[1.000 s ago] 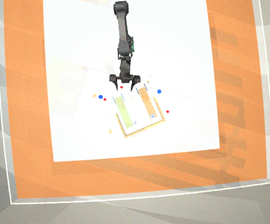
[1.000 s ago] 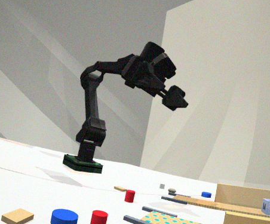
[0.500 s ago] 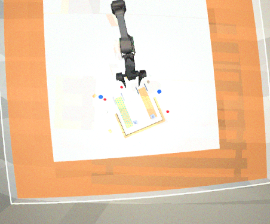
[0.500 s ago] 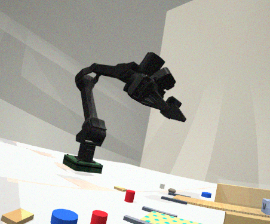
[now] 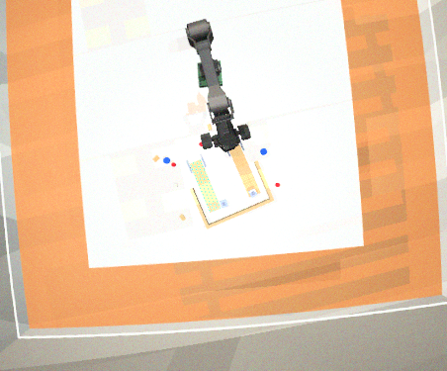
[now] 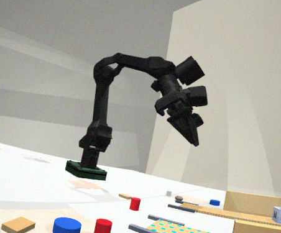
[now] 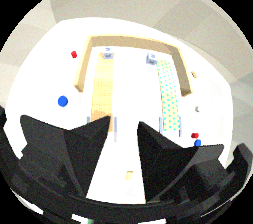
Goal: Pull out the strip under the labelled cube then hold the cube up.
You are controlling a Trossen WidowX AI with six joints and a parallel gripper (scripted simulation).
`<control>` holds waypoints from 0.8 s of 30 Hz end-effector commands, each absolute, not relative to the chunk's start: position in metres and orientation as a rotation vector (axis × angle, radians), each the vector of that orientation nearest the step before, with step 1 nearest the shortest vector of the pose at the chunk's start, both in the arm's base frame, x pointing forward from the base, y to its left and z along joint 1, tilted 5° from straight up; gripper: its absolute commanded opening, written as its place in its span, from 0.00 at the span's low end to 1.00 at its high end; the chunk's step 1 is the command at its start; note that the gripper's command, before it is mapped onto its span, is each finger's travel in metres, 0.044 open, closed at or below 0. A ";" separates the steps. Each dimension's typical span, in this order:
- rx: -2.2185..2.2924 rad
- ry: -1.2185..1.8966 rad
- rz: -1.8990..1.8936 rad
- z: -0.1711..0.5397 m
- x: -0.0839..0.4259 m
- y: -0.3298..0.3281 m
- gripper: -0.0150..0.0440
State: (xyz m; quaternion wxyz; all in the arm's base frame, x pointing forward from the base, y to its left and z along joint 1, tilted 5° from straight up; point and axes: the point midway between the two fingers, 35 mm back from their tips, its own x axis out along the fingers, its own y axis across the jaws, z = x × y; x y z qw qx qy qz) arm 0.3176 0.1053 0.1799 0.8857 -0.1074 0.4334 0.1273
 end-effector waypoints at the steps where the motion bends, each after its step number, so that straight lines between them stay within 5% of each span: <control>1: -0.292 1.091 0.303 0.155 0.325 0.121 0.31; 9: -0.415 1.417 0.353 0.110 0.331 0.147 0.25; 24: -0.422 1.434 0.355 0.095 0.335 0.149 0.25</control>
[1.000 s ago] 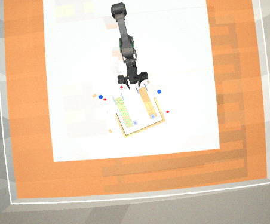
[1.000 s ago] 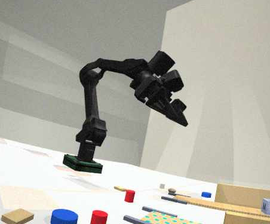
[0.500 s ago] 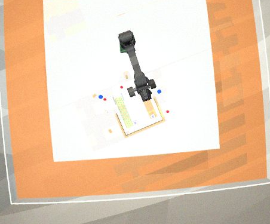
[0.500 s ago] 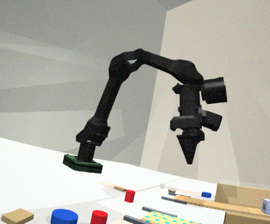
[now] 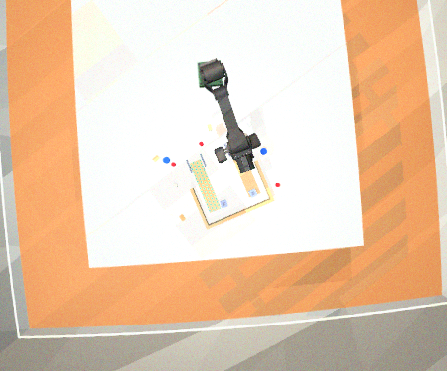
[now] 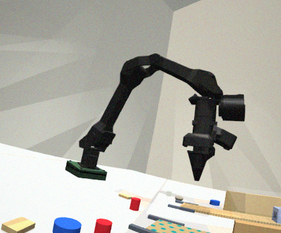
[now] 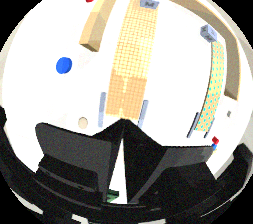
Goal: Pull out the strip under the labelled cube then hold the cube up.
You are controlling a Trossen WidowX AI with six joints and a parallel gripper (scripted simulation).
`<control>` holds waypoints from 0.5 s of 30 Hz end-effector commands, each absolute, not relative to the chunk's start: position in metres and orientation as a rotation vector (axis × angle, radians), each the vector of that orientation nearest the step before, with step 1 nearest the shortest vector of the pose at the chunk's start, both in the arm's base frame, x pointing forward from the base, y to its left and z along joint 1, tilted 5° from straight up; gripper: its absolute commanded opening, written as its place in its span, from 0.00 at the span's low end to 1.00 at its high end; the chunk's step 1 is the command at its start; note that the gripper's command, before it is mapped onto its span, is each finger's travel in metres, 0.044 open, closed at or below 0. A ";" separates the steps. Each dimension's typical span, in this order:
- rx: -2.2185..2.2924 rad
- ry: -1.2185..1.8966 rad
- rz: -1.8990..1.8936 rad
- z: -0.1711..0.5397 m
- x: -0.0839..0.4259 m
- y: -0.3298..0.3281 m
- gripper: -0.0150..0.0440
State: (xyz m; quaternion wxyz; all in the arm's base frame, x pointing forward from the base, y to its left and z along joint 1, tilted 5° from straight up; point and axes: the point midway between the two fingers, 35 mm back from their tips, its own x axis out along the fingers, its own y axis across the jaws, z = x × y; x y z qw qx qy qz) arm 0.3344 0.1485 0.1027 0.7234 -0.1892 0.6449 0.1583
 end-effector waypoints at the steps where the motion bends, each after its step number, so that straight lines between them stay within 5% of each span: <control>1: -0.422 1.434 0.355 0.093 0.335 0.149 0.25; 15: -0.422 1.434 0.355 0.070 0.339 0.150 0.25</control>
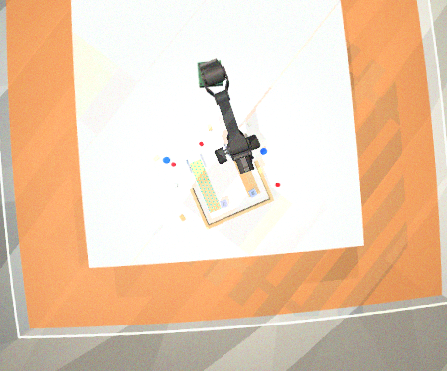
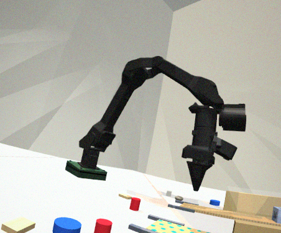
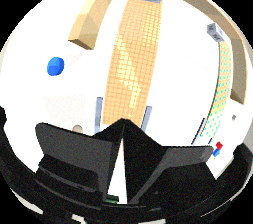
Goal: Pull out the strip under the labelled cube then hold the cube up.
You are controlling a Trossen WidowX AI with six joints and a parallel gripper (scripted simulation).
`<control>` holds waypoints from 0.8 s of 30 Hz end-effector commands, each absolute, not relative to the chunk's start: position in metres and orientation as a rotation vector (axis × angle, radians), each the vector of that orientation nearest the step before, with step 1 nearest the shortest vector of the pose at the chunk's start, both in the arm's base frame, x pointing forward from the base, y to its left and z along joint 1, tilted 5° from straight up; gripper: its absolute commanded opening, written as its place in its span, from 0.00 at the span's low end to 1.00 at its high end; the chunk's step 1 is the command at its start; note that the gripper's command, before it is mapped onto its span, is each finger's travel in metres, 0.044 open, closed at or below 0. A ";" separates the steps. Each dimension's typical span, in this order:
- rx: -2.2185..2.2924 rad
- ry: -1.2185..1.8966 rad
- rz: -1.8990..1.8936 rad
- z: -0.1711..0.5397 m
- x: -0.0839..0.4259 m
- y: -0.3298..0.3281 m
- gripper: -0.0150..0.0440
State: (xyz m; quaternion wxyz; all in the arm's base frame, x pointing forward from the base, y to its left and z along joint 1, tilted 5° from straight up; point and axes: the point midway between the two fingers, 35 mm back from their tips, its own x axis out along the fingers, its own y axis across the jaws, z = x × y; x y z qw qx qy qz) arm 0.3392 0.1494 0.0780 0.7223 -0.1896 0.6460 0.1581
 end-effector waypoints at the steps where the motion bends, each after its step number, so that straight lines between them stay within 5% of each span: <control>1: -0.422 1.434 0.355 0.069 0.340 0.150 0.25; 24: -0.422 1.434 0.355 0.039 0.343 0.149 0.25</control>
